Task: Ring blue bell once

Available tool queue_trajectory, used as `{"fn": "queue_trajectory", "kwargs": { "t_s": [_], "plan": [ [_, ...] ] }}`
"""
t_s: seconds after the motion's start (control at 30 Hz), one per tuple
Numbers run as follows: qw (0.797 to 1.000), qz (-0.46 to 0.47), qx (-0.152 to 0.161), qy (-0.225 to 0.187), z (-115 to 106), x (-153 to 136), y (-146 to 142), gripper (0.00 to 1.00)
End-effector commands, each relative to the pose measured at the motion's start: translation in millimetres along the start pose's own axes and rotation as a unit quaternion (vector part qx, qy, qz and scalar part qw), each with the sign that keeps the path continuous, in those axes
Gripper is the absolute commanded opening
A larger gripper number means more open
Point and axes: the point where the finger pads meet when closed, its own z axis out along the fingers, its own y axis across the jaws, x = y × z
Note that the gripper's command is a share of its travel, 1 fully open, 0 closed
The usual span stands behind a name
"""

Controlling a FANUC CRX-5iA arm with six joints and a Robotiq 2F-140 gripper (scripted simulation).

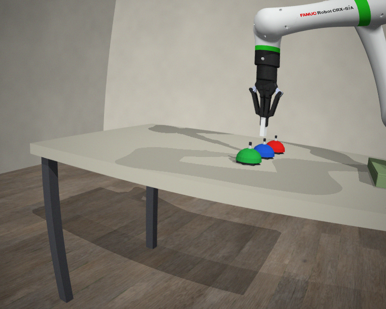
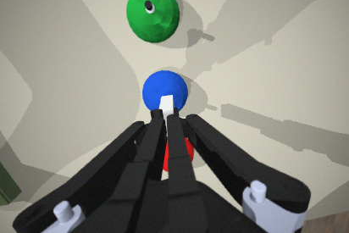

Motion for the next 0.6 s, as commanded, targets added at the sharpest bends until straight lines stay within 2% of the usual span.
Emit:
{"fn": "queue_trajectory", "kwargs": {
  "t_s": [0.0,0.57],
  "plan": [
    [1.000,0.000,0.000,0.000,-0.2,0.0,0.2,0.00],
    [1.000,0.000,0.000,0.000,4.1,0.0,0.2,0.00]
  ]
}}
